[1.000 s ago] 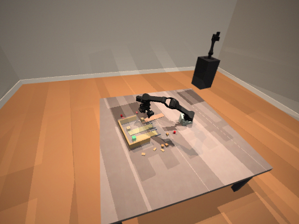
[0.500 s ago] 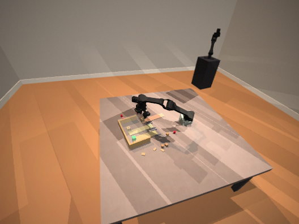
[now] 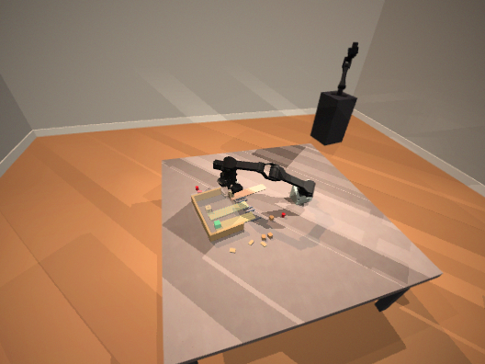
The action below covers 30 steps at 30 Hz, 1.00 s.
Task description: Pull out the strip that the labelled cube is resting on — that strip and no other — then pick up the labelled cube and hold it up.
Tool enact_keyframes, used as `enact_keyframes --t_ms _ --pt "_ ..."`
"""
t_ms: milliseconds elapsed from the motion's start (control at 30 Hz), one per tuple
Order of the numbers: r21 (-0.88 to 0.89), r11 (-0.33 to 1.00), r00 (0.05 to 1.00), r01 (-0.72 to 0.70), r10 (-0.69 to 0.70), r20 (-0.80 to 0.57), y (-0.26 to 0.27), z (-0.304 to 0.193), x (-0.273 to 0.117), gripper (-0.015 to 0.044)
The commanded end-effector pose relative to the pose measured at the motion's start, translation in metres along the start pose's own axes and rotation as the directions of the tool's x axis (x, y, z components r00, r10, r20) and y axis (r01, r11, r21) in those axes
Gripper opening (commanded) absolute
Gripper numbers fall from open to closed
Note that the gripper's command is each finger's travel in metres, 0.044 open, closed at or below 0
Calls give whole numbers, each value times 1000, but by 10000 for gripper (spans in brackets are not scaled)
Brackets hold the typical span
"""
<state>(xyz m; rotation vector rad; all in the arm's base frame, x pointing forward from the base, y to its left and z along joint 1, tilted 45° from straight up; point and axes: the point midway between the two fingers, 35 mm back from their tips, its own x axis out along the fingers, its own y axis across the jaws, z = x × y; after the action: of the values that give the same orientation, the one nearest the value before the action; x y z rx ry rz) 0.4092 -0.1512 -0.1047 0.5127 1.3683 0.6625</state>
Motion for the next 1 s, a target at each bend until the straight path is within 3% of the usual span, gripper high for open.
enact_keyframes --t_ms 0,600,700,967 --pt "7 1000 1000 -7 7 2 1 -1 7 250" --pt "7 1000 1000 -9 9 2 1 -2 32 250" --pt "0 1000 1000 -3 3 -1 1 -1 30 171" --pt "0 1000 1000 -3 3 -1 1 -1 30 118"
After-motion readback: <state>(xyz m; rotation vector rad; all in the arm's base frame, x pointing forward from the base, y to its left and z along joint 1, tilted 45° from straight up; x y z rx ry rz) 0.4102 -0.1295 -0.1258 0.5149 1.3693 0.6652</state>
